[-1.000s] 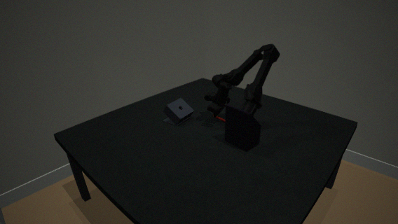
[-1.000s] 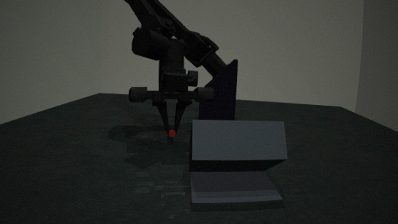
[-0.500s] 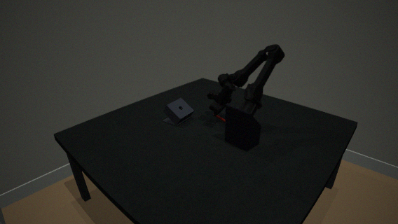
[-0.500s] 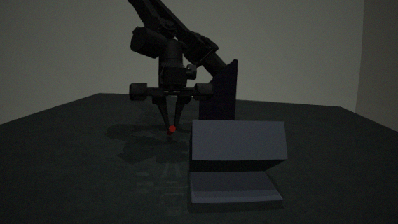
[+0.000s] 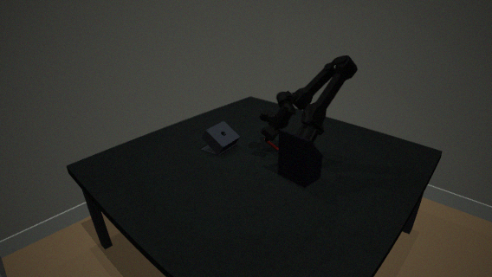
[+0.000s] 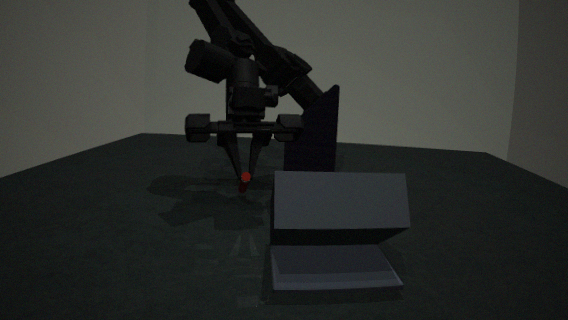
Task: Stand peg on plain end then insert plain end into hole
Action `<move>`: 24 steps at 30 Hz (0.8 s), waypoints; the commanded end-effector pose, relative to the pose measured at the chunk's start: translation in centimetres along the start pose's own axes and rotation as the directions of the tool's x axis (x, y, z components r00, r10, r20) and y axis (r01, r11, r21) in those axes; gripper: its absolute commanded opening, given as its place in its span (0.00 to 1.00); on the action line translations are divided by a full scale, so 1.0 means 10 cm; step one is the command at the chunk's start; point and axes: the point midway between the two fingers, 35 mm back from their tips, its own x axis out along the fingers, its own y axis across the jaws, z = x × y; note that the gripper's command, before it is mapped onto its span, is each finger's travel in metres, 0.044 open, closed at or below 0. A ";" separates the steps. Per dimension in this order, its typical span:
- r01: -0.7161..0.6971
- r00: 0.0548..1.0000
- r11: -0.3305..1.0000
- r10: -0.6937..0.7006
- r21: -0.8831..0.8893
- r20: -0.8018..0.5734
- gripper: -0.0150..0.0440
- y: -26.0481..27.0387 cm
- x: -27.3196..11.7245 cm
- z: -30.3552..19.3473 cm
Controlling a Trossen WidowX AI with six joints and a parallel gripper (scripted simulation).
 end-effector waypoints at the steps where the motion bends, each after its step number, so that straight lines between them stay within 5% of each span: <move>1: 0.005 0.999 1.000 -0.005 -0.002 0.045 0.34 -0.01 -0.04 0.00; 24: 0.005 0.970 1.000 -0.003 -0.004 0.241 0.34 -0.01 -0.17 -0.05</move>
